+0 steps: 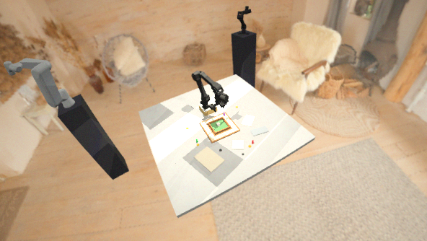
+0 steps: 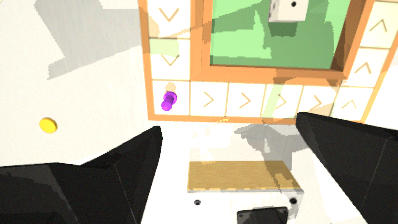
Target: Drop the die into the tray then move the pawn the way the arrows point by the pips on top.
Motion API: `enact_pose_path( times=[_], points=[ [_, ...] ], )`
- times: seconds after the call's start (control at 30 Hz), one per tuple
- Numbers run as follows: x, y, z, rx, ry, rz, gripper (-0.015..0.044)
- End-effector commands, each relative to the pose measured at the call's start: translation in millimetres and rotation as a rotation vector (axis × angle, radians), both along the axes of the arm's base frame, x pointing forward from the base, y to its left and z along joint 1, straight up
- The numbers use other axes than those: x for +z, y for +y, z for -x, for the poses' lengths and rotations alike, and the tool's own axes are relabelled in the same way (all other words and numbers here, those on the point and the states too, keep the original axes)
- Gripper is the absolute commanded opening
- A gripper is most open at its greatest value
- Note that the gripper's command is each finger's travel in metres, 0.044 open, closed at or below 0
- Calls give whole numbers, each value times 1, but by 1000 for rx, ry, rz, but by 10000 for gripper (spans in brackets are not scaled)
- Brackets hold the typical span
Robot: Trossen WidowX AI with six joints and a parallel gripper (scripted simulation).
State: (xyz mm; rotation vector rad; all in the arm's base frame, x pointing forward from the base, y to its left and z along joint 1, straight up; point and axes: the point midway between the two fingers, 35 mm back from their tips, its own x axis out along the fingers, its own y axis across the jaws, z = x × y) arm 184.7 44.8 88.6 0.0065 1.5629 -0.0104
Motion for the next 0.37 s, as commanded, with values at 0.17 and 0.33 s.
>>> enact_pose_path(
  times=[0.17, 0.33],
  points=[
    [44, -59, 20, -103, -11, 3, 440],
    [36, -51, 14, -96, -8, 2, 440]
  ],
)
